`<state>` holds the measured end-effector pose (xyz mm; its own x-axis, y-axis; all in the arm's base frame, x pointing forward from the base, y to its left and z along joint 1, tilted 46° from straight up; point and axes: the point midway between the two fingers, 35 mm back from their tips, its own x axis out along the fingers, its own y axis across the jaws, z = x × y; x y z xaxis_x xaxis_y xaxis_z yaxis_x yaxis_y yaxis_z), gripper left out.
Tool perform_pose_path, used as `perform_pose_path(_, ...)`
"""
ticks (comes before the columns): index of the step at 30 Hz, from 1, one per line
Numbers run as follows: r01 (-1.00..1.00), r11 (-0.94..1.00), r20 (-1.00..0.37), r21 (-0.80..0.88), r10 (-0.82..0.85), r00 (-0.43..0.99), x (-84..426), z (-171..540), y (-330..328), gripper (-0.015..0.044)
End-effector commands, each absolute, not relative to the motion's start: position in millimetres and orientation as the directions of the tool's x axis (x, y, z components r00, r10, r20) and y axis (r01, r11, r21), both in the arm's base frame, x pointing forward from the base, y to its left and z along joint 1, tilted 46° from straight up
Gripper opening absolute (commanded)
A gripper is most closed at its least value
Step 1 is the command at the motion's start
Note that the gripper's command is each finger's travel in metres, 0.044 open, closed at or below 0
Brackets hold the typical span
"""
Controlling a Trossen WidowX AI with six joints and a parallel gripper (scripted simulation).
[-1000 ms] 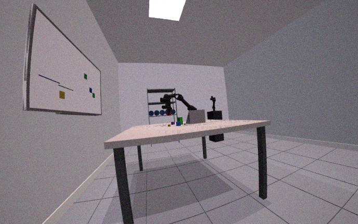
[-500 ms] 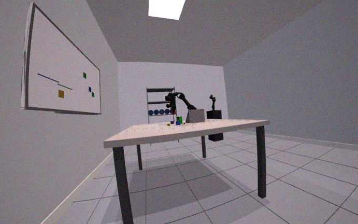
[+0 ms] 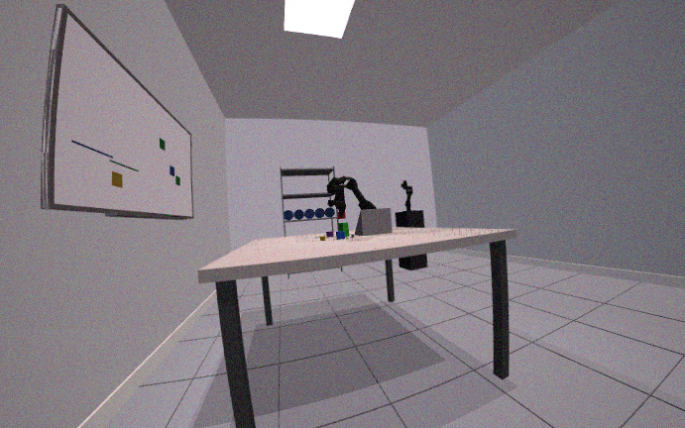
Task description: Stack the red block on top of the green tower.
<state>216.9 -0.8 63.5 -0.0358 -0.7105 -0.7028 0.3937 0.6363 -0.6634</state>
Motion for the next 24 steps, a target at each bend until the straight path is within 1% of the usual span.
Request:
perform_pose_path(1,0.400,0.637,-0.705,-0.659,-0.708,-0.035,210,62,-1,0.0000)
perform_pose_path(6,0.400,0.637,-0.705,-0.659,-0.708,-0.035,211,64,0,0.0000)
perform_pose_path(15,0.400,0.636,-0.704,-0.660,-0.709,-0.035,210,45,-20,0.0000)
perform_pose_path(24,0.400,0.636,-0.704,-0.660,-0.709,-0.035,210,44,-20,0.0000)
